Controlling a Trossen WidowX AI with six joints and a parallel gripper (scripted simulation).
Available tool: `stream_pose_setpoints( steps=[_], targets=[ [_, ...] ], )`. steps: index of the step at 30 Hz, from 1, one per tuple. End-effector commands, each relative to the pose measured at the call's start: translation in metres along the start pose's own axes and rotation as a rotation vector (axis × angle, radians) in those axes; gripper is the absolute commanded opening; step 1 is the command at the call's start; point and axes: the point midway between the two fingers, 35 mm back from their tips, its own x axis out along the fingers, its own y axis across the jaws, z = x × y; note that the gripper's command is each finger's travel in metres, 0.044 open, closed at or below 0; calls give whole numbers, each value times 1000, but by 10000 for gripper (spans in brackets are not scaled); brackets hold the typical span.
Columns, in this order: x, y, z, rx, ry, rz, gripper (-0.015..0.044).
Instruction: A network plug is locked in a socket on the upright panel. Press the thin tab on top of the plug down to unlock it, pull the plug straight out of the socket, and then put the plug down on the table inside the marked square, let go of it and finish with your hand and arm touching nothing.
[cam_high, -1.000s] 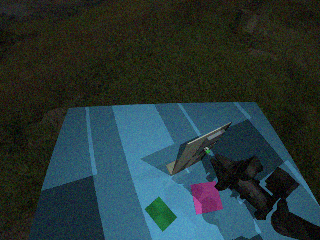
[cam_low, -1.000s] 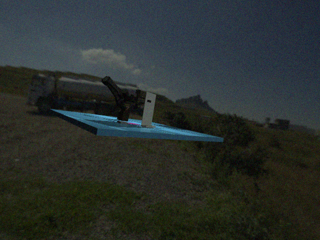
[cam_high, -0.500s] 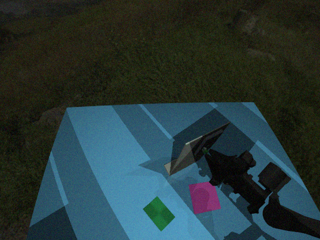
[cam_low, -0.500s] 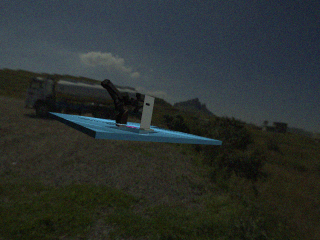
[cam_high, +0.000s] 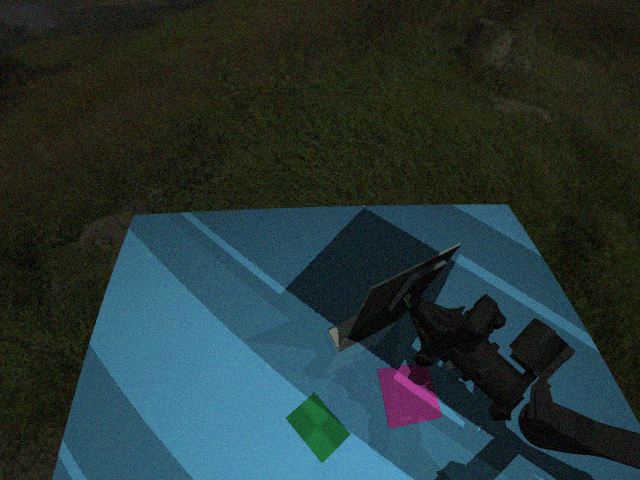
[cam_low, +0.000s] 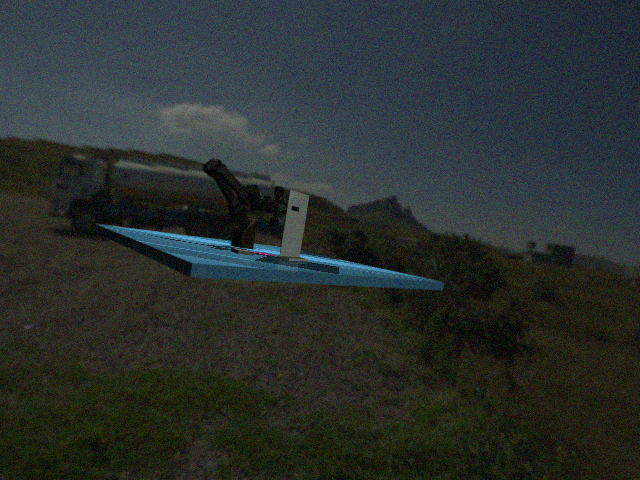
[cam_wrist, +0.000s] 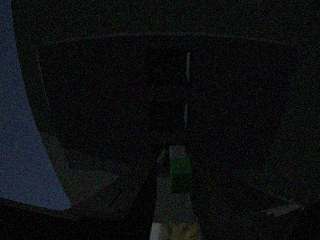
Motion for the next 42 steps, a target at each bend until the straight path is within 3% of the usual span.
stream_pose_setpoints(
  steps=[1, 8, 42],
  targets=[
    [1, -2, 0, 6, 0, -6, 44],
    [1, -2, 0, 6, 0, -6, 0],
    [-15, -1, -4, 6, 0, -7, 0]
  ],
)
